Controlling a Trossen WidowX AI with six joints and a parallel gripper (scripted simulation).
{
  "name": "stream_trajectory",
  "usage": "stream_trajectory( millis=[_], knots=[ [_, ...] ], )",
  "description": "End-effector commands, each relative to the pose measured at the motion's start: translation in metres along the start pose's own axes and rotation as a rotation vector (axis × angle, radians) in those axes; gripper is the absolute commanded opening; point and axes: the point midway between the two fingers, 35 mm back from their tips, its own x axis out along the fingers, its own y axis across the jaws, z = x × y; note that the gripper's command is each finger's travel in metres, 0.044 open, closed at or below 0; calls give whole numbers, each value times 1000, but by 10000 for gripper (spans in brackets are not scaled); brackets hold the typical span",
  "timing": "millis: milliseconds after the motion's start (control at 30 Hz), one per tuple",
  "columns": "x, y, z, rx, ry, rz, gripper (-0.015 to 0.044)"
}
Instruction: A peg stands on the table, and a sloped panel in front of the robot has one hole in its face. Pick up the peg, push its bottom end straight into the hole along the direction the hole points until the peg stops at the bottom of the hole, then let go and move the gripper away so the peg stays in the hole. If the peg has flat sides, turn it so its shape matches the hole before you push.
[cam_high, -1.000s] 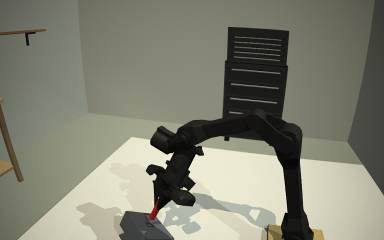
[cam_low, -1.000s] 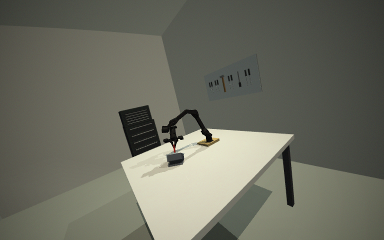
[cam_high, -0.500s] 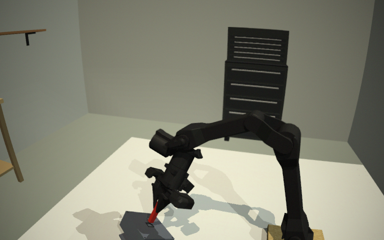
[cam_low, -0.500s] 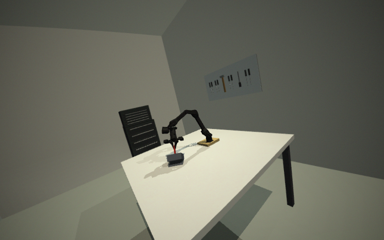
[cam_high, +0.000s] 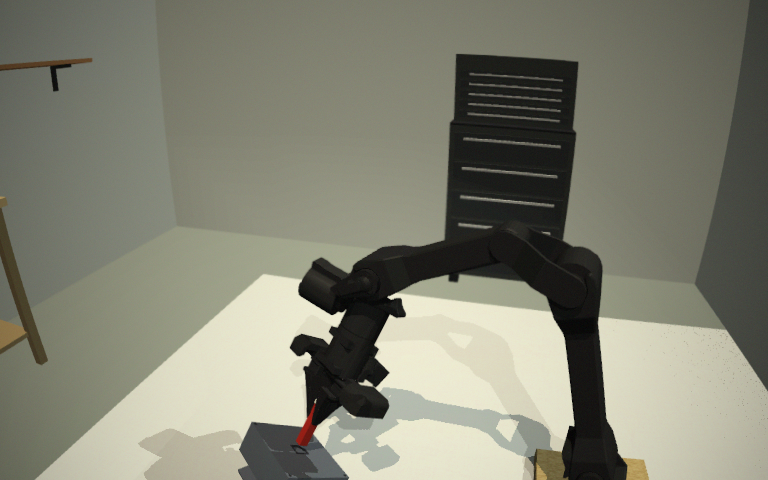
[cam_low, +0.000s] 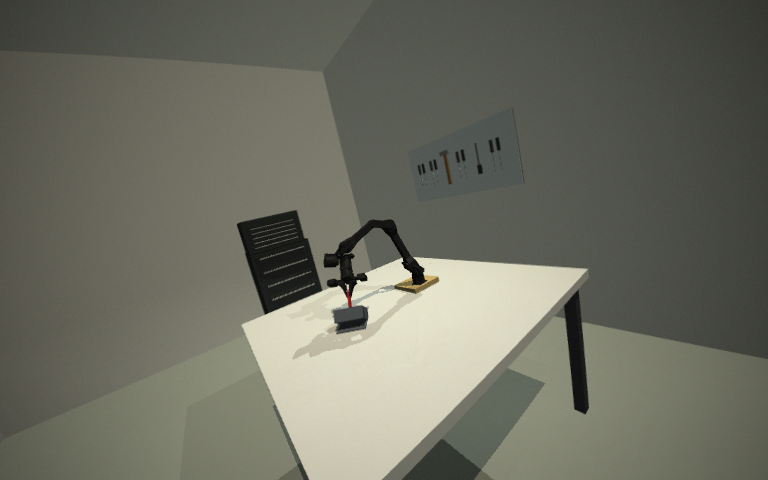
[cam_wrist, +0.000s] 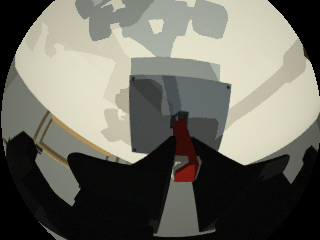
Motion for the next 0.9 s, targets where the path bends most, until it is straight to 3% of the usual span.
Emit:
stream_trajectory(
  millis=[0,867],
  knots=[
    [1,-1,1,0,0,-1,0],
    [14,-2,2,0,0,-1,0]
  ],
)
